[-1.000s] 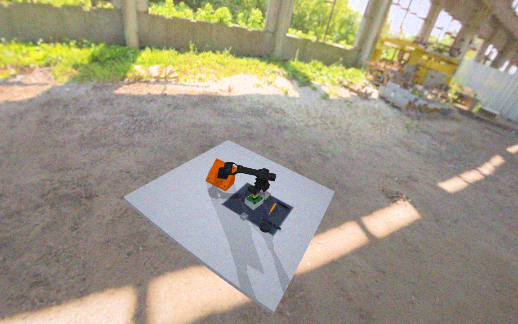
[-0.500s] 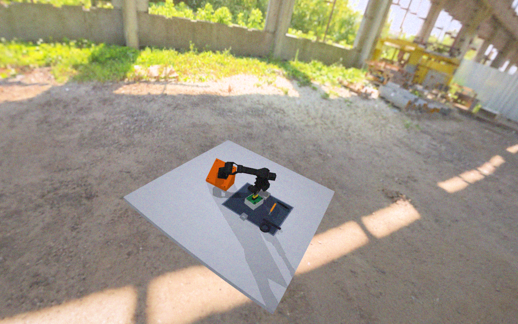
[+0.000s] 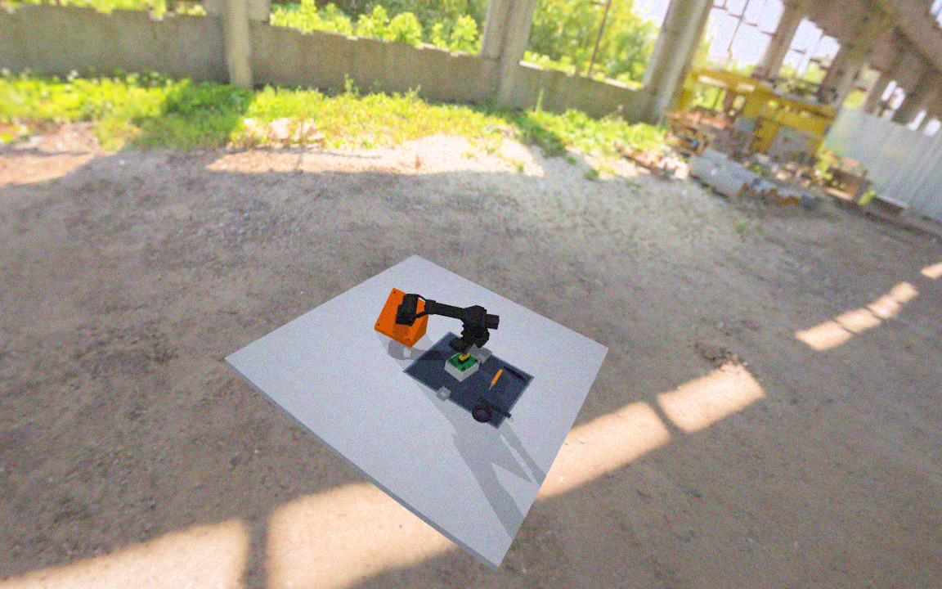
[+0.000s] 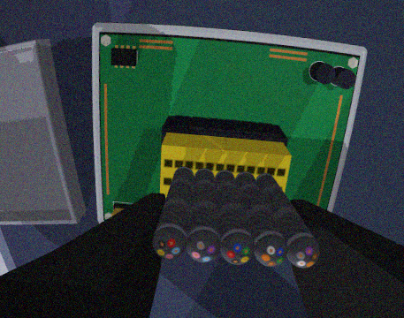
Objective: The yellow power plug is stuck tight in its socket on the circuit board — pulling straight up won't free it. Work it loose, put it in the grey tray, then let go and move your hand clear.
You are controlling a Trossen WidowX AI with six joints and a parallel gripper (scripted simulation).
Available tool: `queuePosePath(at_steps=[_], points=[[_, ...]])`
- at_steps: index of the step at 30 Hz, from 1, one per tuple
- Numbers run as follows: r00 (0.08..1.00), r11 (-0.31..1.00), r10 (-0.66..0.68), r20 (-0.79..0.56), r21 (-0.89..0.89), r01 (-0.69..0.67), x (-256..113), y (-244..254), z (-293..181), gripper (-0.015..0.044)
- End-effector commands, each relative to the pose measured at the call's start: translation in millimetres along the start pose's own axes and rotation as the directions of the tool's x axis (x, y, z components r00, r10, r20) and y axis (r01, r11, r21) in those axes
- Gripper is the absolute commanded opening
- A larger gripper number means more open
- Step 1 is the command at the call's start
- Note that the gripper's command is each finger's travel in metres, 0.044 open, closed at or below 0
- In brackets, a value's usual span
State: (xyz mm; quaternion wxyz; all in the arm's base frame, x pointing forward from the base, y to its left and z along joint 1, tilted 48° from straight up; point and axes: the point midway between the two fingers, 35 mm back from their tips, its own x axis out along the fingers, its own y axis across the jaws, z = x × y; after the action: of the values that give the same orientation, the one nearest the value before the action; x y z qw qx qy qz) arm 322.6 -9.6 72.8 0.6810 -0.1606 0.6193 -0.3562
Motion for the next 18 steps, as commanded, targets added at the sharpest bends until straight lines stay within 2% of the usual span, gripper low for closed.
queuePosePath(at_steps=[1, 5, 13, 18], points=[[0.997, 0.998, 0.066, 0.028, -0.002, -0.065, -14.6, -6.1, -0.1, 0.0], [1.0, 1.0, 0.013, 0.028, 0.0, -0.013, -15.1, -1.5, -0.1, 0.0], [0.981, 0.981, -0.192, 0.027, 0.006, 0.192, -14.5, 16.0, -0.3, 0.0], [0.982, 0.982, -0.187, 0.027, 0.006, 0.187, -15.9, 15.7, -0.3, 0.0]])
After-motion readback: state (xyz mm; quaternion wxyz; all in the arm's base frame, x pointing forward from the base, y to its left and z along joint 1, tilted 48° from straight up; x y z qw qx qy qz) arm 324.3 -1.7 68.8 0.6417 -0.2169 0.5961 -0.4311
